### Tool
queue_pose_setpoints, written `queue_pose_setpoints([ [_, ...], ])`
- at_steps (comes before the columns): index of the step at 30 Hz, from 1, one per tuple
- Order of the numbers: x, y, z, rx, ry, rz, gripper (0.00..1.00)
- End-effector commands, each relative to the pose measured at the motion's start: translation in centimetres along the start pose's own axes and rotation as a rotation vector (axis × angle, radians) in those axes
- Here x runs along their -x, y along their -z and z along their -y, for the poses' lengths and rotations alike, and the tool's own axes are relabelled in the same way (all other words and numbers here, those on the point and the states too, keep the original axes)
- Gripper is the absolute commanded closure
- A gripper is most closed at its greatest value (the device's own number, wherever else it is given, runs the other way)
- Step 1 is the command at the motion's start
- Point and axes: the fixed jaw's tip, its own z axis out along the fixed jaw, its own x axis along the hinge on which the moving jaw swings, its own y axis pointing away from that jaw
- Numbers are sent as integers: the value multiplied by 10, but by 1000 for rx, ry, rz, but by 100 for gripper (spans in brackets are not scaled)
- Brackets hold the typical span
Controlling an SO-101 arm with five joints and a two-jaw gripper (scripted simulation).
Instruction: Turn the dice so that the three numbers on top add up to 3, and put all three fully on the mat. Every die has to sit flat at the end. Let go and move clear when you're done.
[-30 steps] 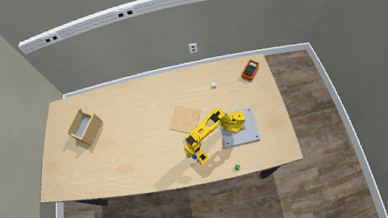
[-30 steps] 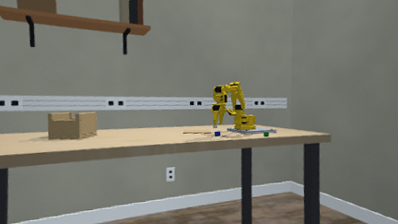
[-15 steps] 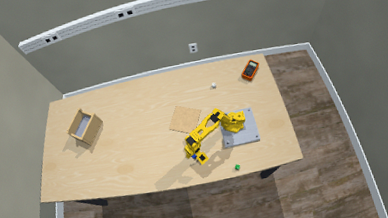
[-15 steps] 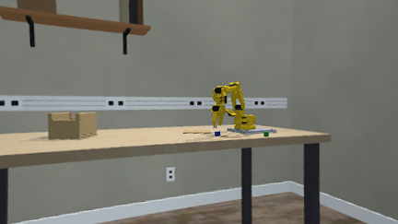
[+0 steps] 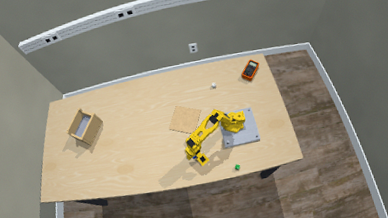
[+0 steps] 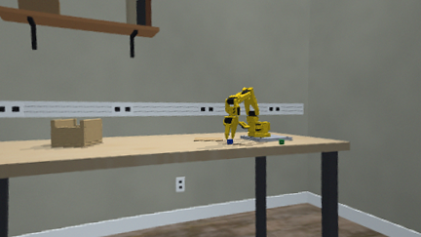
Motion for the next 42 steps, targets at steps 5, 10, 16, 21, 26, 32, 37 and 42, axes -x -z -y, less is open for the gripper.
queue_pose_setpoints([
  [5,-1,-13,-4,22,3,2,72],
  [10,-1,-17,-4,22,3,2,72],
  [16,-1,-18,-4,22,3,2,72],
  [21,-1,-18,-4,22,3,2,72],
  [26,-1,-18,-4,22,3,2,73],
  [32,-1,-18,-2,22,3,2,75],
  [37,-1,-18,-1,22,3,2,77],
  [42,-1,-18,1,22,3,2,81],
])
